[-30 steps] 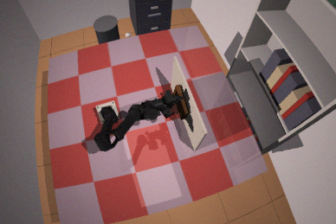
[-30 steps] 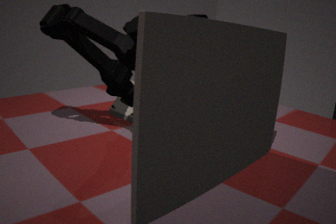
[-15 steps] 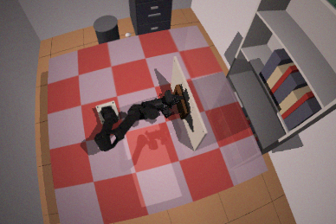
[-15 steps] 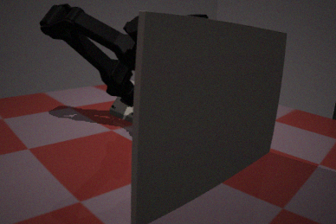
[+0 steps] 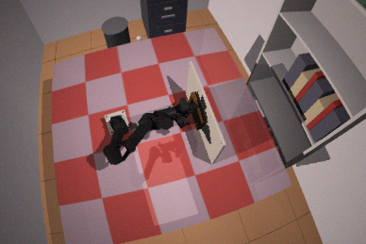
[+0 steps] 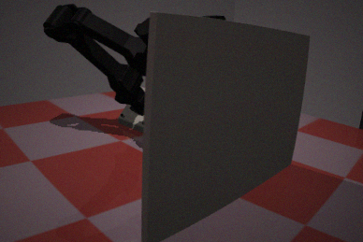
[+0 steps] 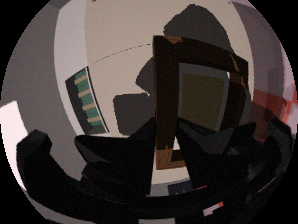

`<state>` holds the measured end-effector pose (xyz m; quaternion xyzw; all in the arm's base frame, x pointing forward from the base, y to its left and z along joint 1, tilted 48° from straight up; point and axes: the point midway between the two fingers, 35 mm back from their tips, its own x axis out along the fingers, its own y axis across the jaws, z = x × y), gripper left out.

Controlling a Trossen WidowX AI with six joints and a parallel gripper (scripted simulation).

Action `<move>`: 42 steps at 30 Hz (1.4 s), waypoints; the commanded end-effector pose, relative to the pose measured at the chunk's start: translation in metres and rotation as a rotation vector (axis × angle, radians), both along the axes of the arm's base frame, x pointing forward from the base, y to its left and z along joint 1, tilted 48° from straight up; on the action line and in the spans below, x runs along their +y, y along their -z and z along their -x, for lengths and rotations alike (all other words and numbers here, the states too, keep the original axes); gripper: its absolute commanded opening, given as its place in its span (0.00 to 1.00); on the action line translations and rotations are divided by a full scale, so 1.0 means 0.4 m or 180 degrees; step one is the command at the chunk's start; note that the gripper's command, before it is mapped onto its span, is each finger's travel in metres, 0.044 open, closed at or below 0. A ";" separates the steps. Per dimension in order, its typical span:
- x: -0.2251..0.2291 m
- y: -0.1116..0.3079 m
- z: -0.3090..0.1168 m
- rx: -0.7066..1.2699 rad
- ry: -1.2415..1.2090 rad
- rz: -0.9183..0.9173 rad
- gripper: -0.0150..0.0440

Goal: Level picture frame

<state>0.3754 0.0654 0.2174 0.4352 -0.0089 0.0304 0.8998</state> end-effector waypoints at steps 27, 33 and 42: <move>0.008 0.008 0.001 -0.0022 -0.0036 0.0000 0.25; 0.005 0.012 0.000 -0.0023 -0.0036 0.0000 0.25; 0.001 0.016 0.000 -0.0005 -0.0005 -0.0001 0.25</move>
